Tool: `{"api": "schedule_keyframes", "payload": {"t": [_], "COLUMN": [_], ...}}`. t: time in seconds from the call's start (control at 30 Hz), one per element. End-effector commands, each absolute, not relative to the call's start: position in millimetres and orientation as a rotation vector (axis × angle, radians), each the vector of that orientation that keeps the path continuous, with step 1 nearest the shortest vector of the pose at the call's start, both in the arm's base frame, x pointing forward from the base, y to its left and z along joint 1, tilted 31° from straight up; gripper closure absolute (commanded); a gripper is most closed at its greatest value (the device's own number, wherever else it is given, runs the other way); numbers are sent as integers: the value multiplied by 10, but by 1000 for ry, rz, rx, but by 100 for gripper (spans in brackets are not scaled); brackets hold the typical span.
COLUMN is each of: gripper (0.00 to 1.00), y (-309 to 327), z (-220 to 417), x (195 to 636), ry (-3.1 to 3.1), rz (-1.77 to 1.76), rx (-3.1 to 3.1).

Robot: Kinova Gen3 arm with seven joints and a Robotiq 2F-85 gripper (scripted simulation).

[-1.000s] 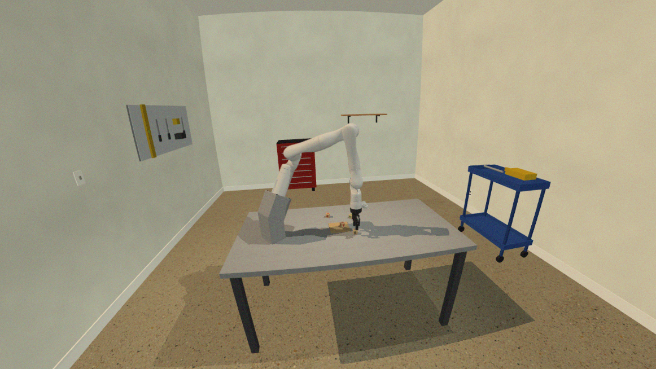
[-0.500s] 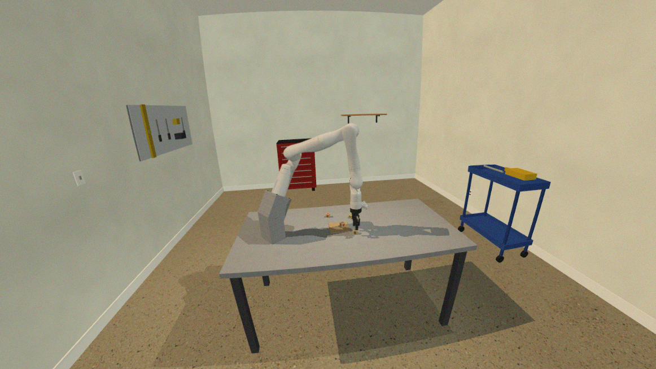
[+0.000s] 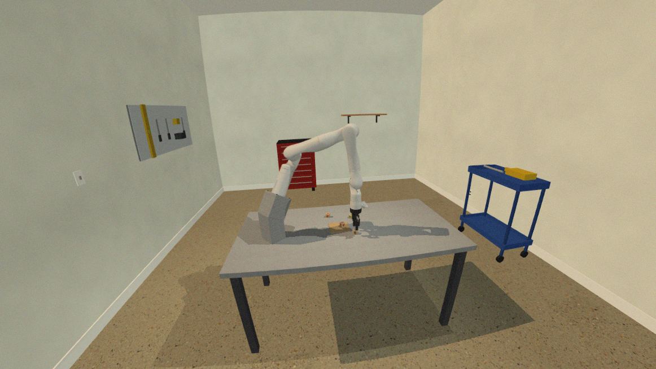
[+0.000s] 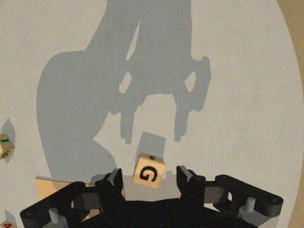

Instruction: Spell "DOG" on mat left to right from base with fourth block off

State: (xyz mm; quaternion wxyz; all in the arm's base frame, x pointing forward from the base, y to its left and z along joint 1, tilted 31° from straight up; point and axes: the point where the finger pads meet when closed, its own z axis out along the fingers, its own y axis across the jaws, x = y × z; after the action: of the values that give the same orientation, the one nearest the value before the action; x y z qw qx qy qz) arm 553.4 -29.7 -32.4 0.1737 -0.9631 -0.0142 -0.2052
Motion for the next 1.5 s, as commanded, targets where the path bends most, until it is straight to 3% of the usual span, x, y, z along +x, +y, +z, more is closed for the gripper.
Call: {"api": "schedule_keyframes", "payload": {"t": [0.0,1.1,1.13,1.47], "gripper": [39,39,54,54], "y": [-288,-176,-176,-176], "z": [-350,-629,-629,-629], "x": [5580,5698,5698,5698], "ry": [-46,-45,-45,-45], "rz": [-595,-592,-592,-592], "rx": [-2731,-2731,-2731,-2731]}}
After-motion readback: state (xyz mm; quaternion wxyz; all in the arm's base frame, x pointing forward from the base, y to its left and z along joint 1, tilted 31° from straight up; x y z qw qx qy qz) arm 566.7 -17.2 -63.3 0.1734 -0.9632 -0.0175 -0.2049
